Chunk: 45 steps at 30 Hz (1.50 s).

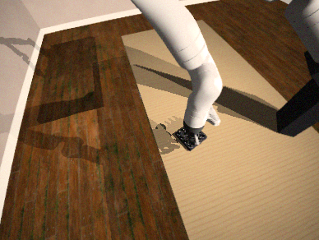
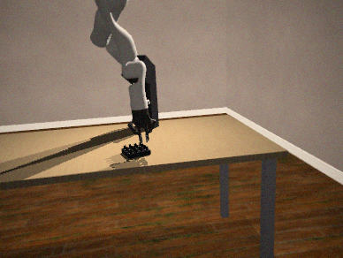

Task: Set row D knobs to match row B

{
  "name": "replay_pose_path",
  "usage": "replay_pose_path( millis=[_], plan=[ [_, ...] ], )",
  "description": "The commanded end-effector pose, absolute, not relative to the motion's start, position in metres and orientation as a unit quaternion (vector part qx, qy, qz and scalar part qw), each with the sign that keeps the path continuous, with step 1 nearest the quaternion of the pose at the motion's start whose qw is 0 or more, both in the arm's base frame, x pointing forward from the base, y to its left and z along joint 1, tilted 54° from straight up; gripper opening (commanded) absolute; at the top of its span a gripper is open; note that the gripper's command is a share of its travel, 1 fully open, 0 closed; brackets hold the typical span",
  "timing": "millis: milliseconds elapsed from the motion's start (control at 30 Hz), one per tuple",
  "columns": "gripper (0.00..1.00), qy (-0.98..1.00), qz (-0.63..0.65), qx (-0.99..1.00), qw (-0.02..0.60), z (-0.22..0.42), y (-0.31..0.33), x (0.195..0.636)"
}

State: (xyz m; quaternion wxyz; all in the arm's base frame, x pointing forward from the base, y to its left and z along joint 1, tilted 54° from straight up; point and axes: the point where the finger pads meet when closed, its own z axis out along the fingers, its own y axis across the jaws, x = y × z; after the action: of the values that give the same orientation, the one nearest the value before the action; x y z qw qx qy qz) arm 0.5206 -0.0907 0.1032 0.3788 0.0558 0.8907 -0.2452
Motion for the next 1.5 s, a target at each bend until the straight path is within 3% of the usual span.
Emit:
replay_pose_path(
  millis=[0, 267, 767, 1200, 1467],
  plan=[
    [0.19, 0.894, -0.269, -0.007, 0.359, 0.101, -0.083, 0.52],
    [0.19, 0.879, -0.329, -0.169, 0.301, 0.101, -0.082, 0.517],
    [0.19, 0.752, -0.427, -0.483, 0.139, 0.111, -0.086, 0.507],
    [0.19, 0.667, -0.451, -0.59, 0.061, 0.12, -0.089, 0.502],
    [0.19, 0.646, -0.455, -0.611, 0.042, 0.122, -0.09, 0.501]
  ],
)
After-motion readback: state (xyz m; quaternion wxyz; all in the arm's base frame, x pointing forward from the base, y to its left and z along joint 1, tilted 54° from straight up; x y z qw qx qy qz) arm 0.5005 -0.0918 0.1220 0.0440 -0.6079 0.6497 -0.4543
